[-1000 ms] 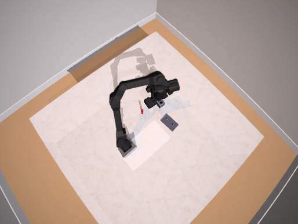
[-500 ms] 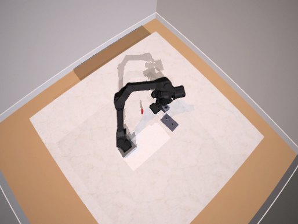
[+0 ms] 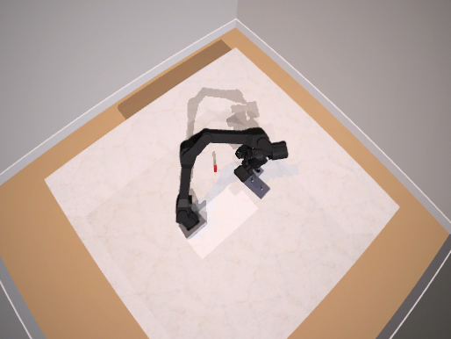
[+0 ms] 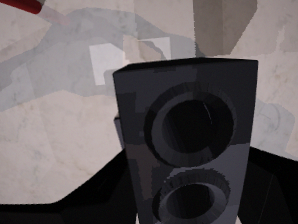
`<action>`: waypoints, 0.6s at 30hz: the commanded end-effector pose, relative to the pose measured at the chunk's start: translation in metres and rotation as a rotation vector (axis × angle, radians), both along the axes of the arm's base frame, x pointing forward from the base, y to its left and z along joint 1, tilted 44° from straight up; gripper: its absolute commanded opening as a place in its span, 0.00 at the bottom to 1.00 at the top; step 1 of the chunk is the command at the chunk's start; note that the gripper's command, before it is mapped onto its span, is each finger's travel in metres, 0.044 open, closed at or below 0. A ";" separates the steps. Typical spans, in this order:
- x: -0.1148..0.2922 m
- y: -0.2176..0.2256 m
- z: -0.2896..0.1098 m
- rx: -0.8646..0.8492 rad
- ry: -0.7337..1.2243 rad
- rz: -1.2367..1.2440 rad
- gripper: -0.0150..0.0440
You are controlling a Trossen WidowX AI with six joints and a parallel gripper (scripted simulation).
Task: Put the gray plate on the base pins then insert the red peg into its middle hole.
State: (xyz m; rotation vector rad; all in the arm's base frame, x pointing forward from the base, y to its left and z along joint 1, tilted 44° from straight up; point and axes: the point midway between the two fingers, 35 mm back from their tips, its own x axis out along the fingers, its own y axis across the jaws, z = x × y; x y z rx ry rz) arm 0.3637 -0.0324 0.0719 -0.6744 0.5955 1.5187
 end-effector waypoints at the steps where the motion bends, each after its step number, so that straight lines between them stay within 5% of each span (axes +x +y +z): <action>1: 0.000 -0.005 -0.013 -0.003 -0.009 0.014 0.25; 18: -0.005 -0.020 -0.065 0.000 -0.047 0.067 0.25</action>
